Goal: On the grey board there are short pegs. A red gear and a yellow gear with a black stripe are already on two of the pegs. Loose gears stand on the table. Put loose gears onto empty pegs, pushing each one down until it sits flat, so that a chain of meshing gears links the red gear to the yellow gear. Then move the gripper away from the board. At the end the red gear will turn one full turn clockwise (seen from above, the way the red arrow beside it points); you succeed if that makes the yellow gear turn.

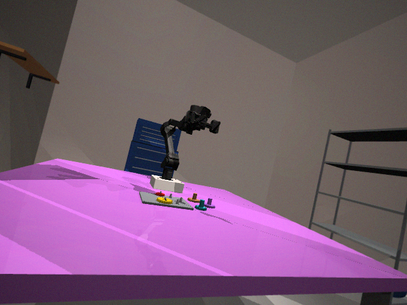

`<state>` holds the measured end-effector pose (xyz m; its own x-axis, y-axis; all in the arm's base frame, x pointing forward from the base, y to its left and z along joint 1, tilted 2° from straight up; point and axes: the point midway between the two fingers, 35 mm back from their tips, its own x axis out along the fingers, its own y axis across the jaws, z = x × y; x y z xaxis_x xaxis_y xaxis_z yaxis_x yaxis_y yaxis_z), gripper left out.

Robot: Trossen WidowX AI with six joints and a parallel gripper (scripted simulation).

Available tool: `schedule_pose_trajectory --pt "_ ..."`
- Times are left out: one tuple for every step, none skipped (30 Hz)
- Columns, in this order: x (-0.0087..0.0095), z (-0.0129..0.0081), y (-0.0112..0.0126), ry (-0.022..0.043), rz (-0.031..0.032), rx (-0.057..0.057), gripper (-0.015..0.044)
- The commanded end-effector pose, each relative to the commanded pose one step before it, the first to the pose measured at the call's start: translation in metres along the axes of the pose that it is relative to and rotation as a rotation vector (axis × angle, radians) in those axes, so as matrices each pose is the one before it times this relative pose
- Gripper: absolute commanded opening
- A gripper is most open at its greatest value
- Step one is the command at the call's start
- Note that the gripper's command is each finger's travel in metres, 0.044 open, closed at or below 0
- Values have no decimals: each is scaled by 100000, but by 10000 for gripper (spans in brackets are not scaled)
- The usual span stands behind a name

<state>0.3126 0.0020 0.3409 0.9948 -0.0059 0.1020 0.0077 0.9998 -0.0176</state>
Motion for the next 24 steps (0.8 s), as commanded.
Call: schedule_pose_trajectory --pt "149 -215 72 1157 235 431 426" --pt "439 -648 215 3479 676 1281 440" --pt "721 -1081 350 5817 1027 2095 440" --pt "893 -1337 416 7269 1099 2540 440" --pt "900 -1325 390 7314 895 2470 440" --pt "904 -1309 362 7336 681 2396 440" --pt "908 -1291 335 7352 461 2322 440" --pt "911 -1272 308 7361 234 2250 440" --pt "984 -1325 400 7664 157 2329 440" --pt "996 -1319 375 7732 -131 2240 440" --pt "997 -1298 345 7714 -432 2132 440" --pt "985 -1271 268 7723 -797 2045 440" --pt "968 -1237 189 7718 -1154 1988 440" --pt "964 -1205 158 7667 -1450 1929 440" --pt "943 -1154 130 7476 -1712 1844 440" --pt "831 -991 75 6597 -1774 1618 440" --pt "812 -950 54 6447 -1969 1571 440" --pt "799 -917 33 6342 -2172 1545 440" --pt "789 -888 17 6261 -2382 1527 440" --pt "783 -866 -6 6243 -2617 1539 440" --pt "780 -849 -28 6260 -2872 1570 440" --pt "776 -829 -47 6263 -3132 1603 440" --pt "770 -809 -65 6262 -3401 1643 440" --pt "701 -720 -72 5722 -3355 1543 440"
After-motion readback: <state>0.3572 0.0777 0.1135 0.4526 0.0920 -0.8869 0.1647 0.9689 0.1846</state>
